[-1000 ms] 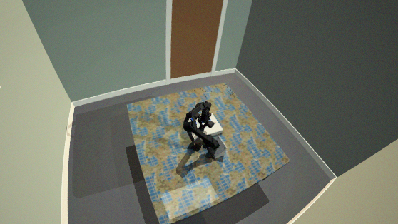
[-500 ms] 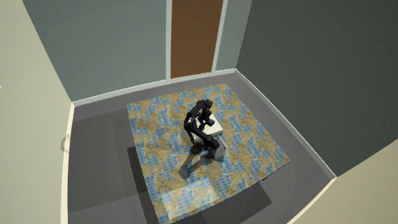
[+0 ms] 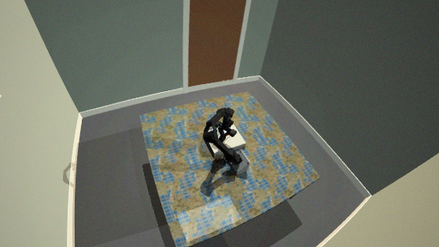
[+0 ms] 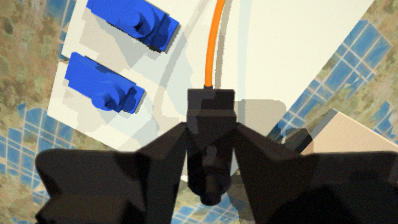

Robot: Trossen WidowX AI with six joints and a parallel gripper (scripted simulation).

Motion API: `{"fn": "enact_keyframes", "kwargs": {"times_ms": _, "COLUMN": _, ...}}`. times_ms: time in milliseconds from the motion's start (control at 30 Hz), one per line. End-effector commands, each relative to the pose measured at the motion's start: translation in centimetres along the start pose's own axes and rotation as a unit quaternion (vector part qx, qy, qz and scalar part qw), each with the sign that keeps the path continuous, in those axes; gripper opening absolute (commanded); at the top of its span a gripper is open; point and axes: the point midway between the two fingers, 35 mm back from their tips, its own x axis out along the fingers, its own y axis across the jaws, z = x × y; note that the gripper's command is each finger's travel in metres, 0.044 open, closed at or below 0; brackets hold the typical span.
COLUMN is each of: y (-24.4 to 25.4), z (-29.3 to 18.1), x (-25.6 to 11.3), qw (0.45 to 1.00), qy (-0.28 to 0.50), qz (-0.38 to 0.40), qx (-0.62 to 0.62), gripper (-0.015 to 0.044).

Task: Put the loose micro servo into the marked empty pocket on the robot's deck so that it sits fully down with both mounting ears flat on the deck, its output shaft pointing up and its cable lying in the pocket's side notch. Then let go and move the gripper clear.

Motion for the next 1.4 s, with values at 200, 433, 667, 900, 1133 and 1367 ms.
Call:
{"fn": "enact_keyframes", "kwargs": {"times_ms": 200, "y": -2.1, "z": 4.1, "x": -0.3, "qw": 1.000, "qy": -0.007, "qz": 0.002, "qx": -0.002, "gripper": 0.0000}}
{"fn": "enact_keyframes", "kwargs": {"times_ms": 433, "y": -4.0, "z": 7.3, "x": -0.4, "qw": 1.000, "qy": -0.008, "qz": 0.002, "qx": -0.002, "gripper": 0.0000}}
{"fn": "enact_keyframes", "kwargs": {"times_ms": 667, "y": -5.2, "z": 9.3, "x": -0.4, "qw": 1.000, "qy": -0.009, "qz": 0.002, "qx": -0.002, "gripper": 0.0000}}
{"fn": "enact_keyframes", "kwargs": {"times_ms": 900, "y": -5.2, "z": 9.3, "x": -0.4, "qw": 0.998, "qy": -0.009, "qz": 0.001, "qx": -0.059, "gripper": 0.0000}}
{"fn": "enact_keyframes", "kwargs": {"times_ms": 1133, "y": -5.2, "z": 9.3, "x": -0.4, "qw": 0.984, "qy": -0.009, "qz": 0.000, "qx": -0.180, "gripper": 0.0000}}
{"fn": "enact_keyframes", "kwargs": {"times_ms": 1367, "y": -5.2, "z": 9.3, "x": -0.4, "qw": 0.955, "qy": -0.009, "qz": -0.001, "qx": -0.298, "gripper": 0.0000}}
